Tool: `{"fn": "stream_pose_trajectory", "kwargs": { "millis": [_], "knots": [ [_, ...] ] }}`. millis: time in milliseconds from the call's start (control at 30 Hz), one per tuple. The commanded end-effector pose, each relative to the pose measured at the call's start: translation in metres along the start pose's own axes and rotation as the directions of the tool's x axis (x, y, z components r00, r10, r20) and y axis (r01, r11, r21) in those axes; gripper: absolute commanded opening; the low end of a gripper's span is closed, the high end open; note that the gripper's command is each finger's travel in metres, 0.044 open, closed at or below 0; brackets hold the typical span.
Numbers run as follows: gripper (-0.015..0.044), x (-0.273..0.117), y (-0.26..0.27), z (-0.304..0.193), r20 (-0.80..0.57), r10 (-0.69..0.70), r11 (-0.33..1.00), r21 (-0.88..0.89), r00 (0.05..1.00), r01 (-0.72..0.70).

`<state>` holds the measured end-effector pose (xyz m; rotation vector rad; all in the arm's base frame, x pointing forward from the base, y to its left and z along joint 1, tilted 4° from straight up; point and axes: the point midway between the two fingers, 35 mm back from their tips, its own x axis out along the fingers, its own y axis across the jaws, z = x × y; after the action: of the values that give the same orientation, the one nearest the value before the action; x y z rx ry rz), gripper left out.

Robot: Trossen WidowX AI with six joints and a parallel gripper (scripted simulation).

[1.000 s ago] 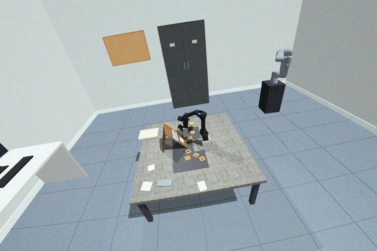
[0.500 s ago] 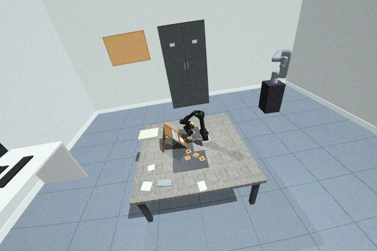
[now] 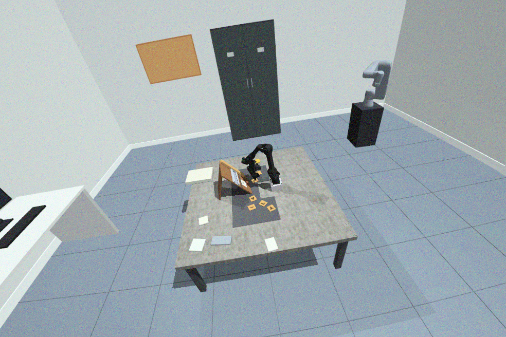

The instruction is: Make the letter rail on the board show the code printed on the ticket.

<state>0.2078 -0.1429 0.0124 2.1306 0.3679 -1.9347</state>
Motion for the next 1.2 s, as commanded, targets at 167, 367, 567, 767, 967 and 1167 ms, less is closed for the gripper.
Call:
{"fn": "stream_pose_trajectory", "kwargs": {
  "millis": [167,367,567,767,967,1167],
  "knots": [
    [0.034,0.011,-0.004,0.004,0.012,-0.01,1.0,0.005,1.0,0.01],
    [0.034,0.011,-0.004,0.004,0.012,-0.01,1.0,0.005,1.0,0.01],
    [0.034,0.012,-0.004,0.004,0.012,-0.01,1.0,0.005,1.0,0.01],
    [0.034,0.02,-0.004,0.004,0.011,-0.01,1.0,0.005,1.0,0.01],
    [0.034,0.029,-0.004,0.005,0.012,-0.01,1.0,0.005,1.0,0.01],
    [0.034,0.03,-0.004,0.005,0.012,-0.01,1.0,0.005,1.0,0.01]
  ]
}}
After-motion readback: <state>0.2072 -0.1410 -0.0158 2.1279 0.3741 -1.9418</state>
